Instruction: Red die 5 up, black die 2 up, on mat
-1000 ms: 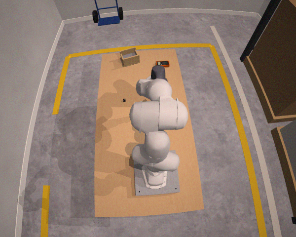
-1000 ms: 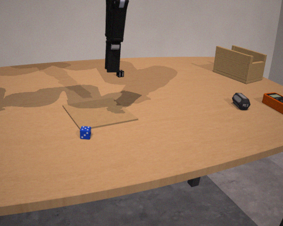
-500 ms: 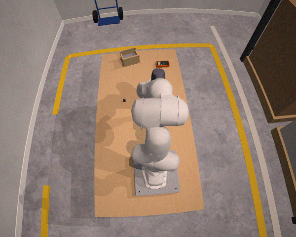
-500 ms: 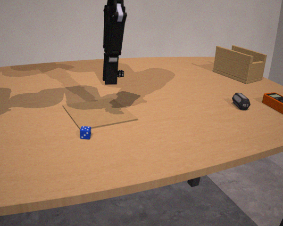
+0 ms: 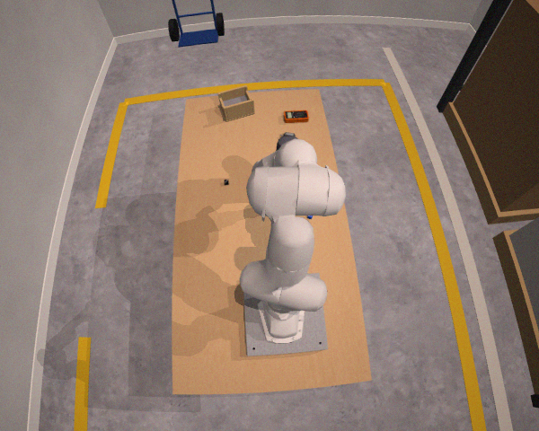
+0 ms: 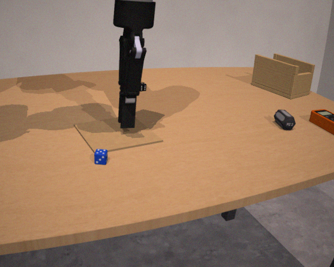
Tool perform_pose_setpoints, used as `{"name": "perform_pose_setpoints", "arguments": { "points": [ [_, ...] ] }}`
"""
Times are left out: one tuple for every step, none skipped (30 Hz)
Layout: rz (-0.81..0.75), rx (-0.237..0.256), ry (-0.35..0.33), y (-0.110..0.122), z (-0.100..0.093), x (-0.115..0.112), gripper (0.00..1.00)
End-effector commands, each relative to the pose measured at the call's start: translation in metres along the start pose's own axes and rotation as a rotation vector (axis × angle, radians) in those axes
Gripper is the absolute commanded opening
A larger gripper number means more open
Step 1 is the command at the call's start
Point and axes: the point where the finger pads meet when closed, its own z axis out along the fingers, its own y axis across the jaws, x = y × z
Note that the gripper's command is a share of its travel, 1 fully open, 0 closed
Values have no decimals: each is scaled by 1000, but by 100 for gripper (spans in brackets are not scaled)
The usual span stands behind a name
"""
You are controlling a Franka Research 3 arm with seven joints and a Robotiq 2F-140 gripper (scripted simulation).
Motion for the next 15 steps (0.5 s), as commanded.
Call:
{"name": "perform_pose_setpoints", "arguments": {
  "points": [
    [15,-4,26,0,5,9,18],
    [15,-4,26,0,7,9,18],
    [15,-4,26,0,7,9,18],
    [15,-4,26,0,8,9,18],
    [15,-4,26,0,8,9,18],
    [15,-4,26,0,8,9,18],
    [15,-4,26,0,8,9,18],
    [15,-4,26,0,8,9,18],
    [15,-4,26,0,8,9,18],
    [15,-4,26,0,8,9,18],
    [15,-4,26,0,8,9,18],
    [15,-4,26,0,8,9,18],
    [15,-4,26,0,8,9,18],
    [15,-4,26,0,8,9,18],
    [15,-4,26,0,8,9,18]
  ]
}}
